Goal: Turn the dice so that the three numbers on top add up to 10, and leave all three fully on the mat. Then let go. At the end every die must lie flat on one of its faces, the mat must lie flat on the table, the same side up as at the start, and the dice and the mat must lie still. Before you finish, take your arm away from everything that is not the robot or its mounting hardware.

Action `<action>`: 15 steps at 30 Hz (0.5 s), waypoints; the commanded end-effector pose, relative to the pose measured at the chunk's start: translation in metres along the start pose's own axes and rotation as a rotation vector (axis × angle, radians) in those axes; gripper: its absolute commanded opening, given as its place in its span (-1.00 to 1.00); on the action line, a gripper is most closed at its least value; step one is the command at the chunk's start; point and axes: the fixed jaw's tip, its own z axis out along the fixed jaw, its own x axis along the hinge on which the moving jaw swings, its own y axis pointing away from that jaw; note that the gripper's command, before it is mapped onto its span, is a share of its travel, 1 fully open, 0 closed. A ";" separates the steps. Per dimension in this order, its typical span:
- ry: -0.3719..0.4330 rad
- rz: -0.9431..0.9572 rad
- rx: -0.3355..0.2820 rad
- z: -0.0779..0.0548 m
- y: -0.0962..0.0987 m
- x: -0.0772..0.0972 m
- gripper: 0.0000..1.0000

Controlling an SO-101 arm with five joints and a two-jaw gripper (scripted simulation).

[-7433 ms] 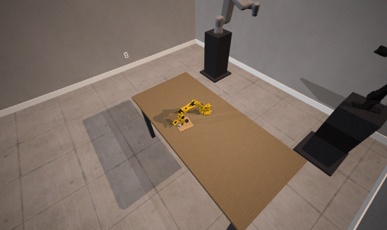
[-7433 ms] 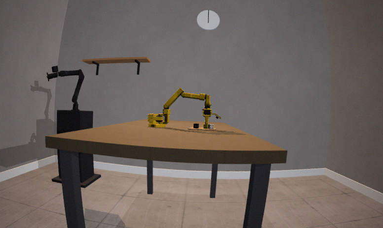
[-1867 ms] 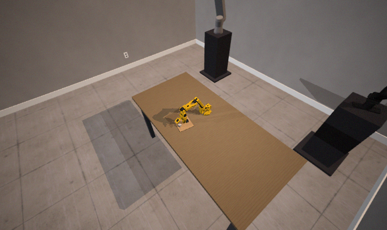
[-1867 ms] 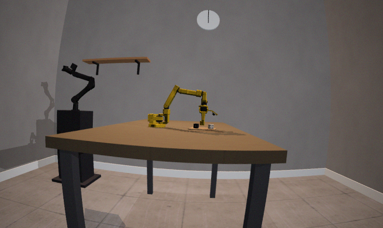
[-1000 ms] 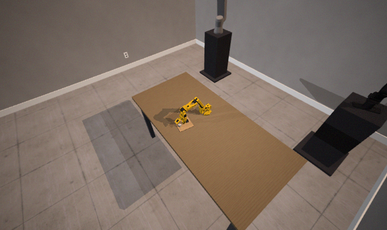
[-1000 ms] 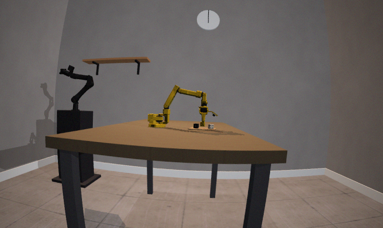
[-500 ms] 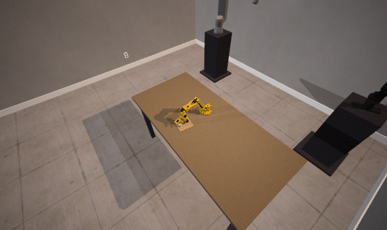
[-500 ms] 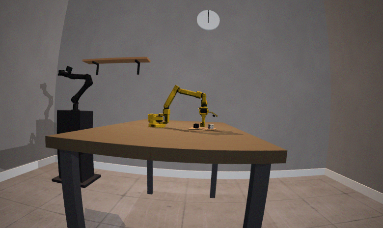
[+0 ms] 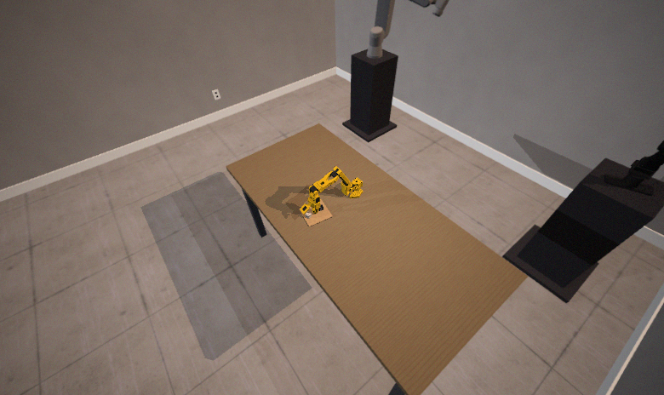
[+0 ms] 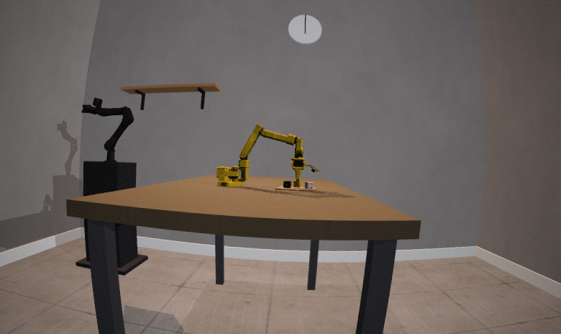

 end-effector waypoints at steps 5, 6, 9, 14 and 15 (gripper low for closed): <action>-0.037 0.000 -0.004 -0.006 0.003 -0.004 -0.98; -0.037 0.000 -0.004 -0.006 0.003 -0.004 -0.97; -0.037 0.000 -0.004 -0.006 0.003 -0.004 -0.88; -0.037 0.000 -0.004 -0.006 0.003 -0.004 -0.74; -0.037 0.000 -0.004 -0.006 0.003 -0.004 -0.73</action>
